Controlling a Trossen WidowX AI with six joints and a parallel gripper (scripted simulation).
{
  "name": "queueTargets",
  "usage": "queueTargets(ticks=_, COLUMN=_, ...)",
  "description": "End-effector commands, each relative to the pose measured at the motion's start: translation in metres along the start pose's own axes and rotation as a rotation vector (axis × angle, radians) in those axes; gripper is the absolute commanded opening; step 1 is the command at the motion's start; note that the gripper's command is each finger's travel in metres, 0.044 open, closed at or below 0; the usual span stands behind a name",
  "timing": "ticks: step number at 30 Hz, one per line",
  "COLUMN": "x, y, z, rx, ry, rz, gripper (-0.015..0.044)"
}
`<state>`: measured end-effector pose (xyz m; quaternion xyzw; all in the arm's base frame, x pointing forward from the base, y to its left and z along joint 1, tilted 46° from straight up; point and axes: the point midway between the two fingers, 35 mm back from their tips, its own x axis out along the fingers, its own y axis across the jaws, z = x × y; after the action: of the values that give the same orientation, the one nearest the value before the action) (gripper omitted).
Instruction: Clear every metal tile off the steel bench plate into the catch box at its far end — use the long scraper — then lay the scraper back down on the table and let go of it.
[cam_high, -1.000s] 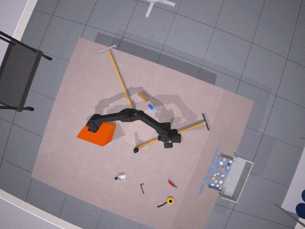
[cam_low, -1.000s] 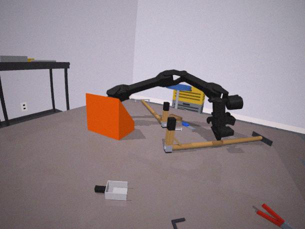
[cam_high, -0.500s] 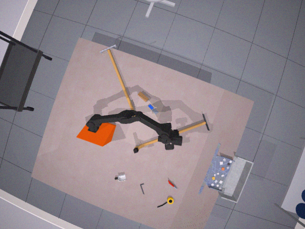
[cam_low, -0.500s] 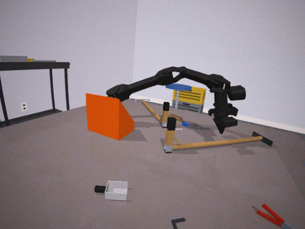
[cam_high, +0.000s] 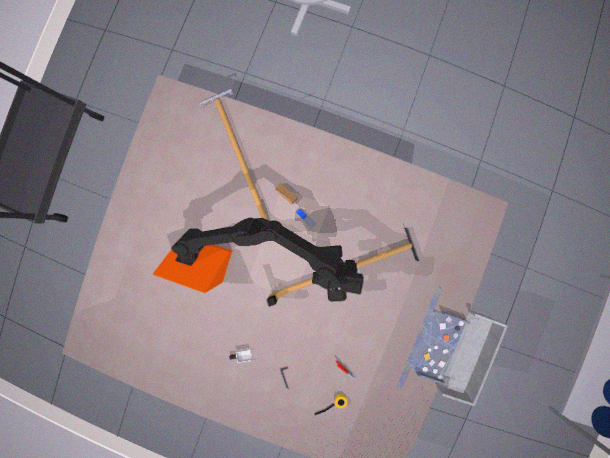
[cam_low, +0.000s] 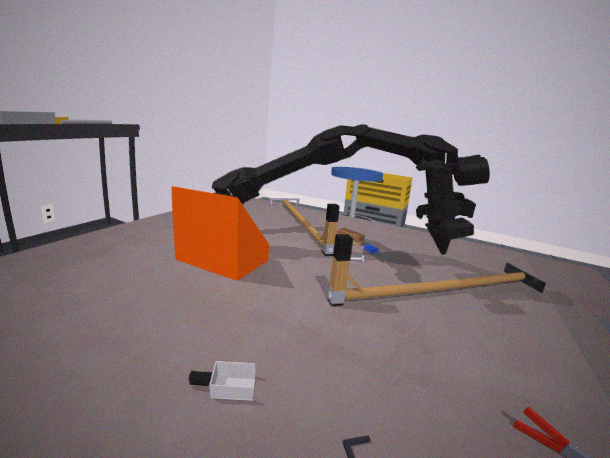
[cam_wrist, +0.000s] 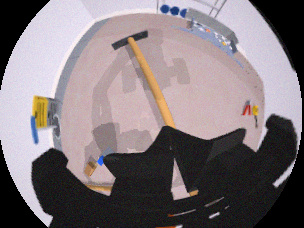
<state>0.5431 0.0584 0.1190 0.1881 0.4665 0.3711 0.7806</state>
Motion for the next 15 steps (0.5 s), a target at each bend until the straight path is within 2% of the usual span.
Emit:
queueTargets(ticks=1, x=-0.015, y=0.009, z=0.005, rx=0.01, ry=-0.028, rz=-0.003, gripper=0.0)
queueTargets(ticks=15, x=-0.055, y=0.025, z=0.003, rx=0.08, ry=-0.1, rz=-0.016, gripper=0.0)
